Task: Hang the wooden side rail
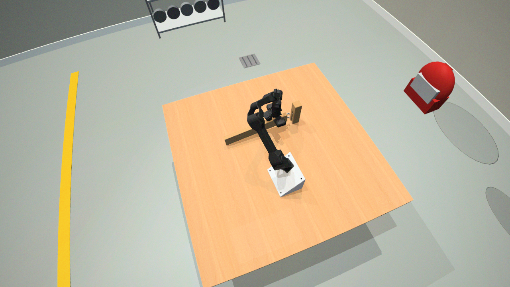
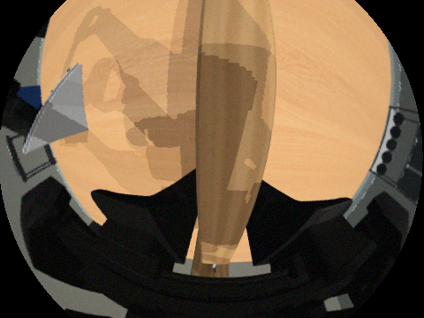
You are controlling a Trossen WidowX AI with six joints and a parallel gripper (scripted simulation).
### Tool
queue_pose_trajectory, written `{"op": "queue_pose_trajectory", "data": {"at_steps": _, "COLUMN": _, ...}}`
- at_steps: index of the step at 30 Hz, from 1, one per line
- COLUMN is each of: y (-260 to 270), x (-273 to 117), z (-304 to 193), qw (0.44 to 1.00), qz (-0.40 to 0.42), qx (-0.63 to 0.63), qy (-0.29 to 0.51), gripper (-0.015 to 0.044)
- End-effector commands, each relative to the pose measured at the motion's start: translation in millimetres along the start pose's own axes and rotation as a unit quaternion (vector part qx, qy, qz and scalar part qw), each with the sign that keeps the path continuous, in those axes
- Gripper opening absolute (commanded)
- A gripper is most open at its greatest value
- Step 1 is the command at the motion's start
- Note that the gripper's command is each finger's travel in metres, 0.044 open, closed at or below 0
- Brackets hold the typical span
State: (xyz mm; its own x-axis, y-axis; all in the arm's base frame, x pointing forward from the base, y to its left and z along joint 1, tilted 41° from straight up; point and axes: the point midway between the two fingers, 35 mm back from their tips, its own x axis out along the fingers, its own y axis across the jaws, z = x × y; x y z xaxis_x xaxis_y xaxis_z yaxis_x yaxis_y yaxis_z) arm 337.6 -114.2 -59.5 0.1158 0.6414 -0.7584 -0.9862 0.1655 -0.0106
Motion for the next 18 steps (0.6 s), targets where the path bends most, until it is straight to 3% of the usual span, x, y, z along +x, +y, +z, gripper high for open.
{"op": "queue_pose_trajectory", "data": {"at_steps": 1, "y": -0.5, "x": -3.6, "z": -4.3, "qw": 1.000, "qz": -0.006, "qx": 0.001, "qy": 0.003, "gripper": 0.0000}}
{"op": "queue_pose_trajectory", "data": {"at_steps": 18, "y": 1.5, "x": -2.6, "z": -6.2, "qw": 1.000, "qz": -0.006, "qx": 0.001, "qy": 0.003, "gripper": 0.0000}}
